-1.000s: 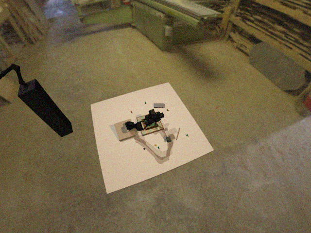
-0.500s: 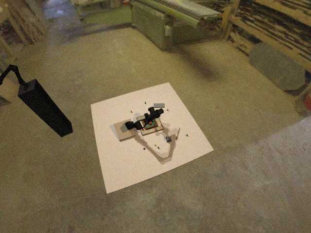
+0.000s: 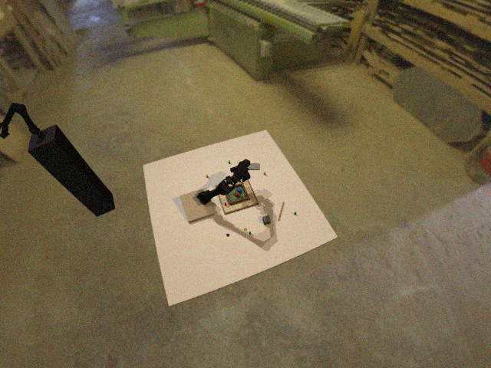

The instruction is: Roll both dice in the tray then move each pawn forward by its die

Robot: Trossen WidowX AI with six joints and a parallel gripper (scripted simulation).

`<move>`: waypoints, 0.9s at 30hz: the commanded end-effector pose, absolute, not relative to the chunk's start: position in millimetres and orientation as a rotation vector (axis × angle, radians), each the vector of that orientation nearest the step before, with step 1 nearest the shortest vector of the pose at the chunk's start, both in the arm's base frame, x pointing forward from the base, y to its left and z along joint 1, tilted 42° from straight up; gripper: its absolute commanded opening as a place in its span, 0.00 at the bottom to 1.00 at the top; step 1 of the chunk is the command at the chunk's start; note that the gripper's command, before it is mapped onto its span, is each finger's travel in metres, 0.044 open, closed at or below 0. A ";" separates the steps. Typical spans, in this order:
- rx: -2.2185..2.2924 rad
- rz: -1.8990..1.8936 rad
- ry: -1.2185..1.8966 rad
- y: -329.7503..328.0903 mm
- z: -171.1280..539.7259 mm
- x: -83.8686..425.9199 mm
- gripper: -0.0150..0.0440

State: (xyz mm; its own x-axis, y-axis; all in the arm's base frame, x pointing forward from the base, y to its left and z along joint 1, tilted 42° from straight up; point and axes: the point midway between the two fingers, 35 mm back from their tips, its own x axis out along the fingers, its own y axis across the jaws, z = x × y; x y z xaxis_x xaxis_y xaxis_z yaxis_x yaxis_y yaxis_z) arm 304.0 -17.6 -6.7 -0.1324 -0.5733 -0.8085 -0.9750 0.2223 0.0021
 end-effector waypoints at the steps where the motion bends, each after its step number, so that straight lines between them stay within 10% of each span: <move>1: -1.302 0.519 1.823 -25.6 2.7 289.0 0.82; 6: -0.963 0.014 1.794 -43.4 19.9 255.1 0.60; 27: 0.090 -1.178 1.205 -84.0 34.8 146.1 0.59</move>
State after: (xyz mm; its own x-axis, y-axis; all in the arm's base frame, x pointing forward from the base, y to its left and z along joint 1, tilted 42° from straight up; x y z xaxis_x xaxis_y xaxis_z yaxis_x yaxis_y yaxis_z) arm 201.8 -65.8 34.5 -0.1191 -0.6178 -0.7773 0.1324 0.7660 -0.6291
